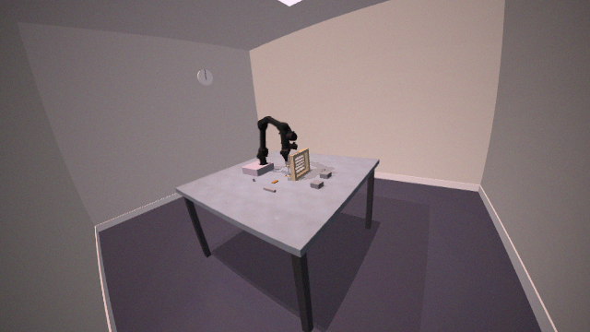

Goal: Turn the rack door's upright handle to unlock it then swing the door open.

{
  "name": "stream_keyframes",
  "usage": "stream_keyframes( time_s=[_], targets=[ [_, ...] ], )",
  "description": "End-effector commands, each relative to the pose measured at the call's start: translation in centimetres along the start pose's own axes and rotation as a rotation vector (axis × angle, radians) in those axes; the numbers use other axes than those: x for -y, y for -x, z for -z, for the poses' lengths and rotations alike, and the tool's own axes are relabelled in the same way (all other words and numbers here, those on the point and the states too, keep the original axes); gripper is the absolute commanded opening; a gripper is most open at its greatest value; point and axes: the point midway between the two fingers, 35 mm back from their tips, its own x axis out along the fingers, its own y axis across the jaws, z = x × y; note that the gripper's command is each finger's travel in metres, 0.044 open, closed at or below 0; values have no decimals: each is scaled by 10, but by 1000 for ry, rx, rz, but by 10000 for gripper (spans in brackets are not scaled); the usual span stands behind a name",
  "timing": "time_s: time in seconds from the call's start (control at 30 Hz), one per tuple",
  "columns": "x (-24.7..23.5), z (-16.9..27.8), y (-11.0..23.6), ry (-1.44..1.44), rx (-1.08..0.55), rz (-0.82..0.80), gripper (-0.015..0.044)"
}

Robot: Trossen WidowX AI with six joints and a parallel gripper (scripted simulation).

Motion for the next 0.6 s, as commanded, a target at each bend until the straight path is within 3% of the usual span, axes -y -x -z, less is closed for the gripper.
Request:
stream_keyframes(
  time_s=[0.0, 0.57],
  targets=[
    [0, 0, 0, 302, 2, -1, 291],
    [0, 0, 0, 1145, 2, 0, 291]
  ],
)
